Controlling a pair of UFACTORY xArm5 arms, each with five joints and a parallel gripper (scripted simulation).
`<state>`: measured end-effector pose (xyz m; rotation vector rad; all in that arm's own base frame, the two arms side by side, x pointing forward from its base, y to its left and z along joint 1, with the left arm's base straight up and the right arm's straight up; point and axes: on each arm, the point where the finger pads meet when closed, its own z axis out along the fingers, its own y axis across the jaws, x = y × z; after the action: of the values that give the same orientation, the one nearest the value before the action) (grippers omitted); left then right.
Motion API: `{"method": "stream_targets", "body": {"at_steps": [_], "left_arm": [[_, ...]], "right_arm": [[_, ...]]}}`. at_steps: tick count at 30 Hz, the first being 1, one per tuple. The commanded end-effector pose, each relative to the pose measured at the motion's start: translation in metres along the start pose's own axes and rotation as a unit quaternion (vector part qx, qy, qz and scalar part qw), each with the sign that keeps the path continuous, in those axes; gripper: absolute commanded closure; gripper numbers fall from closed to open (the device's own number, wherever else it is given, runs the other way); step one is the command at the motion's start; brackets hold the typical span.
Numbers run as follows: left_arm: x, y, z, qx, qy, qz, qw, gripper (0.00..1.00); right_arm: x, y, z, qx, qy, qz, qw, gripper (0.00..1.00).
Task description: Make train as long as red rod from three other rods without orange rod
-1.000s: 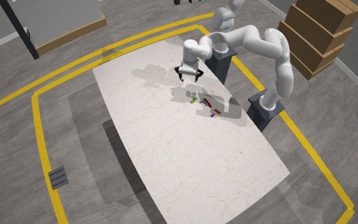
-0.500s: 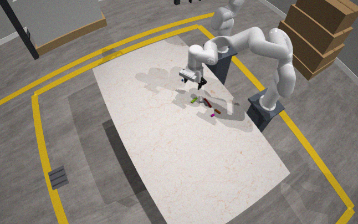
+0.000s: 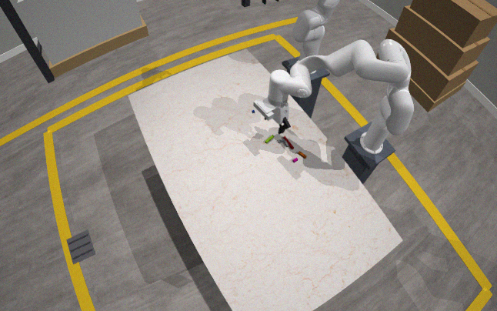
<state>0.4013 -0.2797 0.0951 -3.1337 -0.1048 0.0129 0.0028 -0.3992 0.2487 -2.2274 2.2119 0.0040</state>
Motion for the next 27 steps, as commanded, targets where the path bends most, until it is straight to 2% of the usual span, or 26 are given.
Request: {"method": "stream_targets", "body": {"at_steps": [1, 10, 15, 16, 27], "left_arm": [[-0.002, -0.018, 0.001, -0.004, 0.006, 0.084, 0.996, 0.00], [-0.006, -0.036, 0.005, -0.003, 0.006, 0.161, 0.987, 0.00], [-0.006, -0.038, 0.005, -0.003, 0.006, 0.171, 0.985, 0.00], [-0.006, -0.038, 0.005, -0.003, 0.006, 0.171, 0.985, 0.74], [-0.006, -0.038, 0.005, -0.003, 0.006, 0.171, 0.985, 0.74]], "right_arm": [[0.001, 0.000, -0.001, 0.000, 0.002, 0.000, 1.0000, 0.00], [0.001, 0.000, -0.001, 0.000, 0.002, 0.000, 1.0000, 0.00], [0.001, 0.000, -0.001, 0.000, 0.002, 0.000, 1.0000, 0.00], [0.001, 0.000, -0.001, 0.000, 0.002, 0.000, 1.0000, 0.00], [0.001, 0.000, -0.001, 0.000, 0.002, 0.000, 1.0000, 0.00]]}}
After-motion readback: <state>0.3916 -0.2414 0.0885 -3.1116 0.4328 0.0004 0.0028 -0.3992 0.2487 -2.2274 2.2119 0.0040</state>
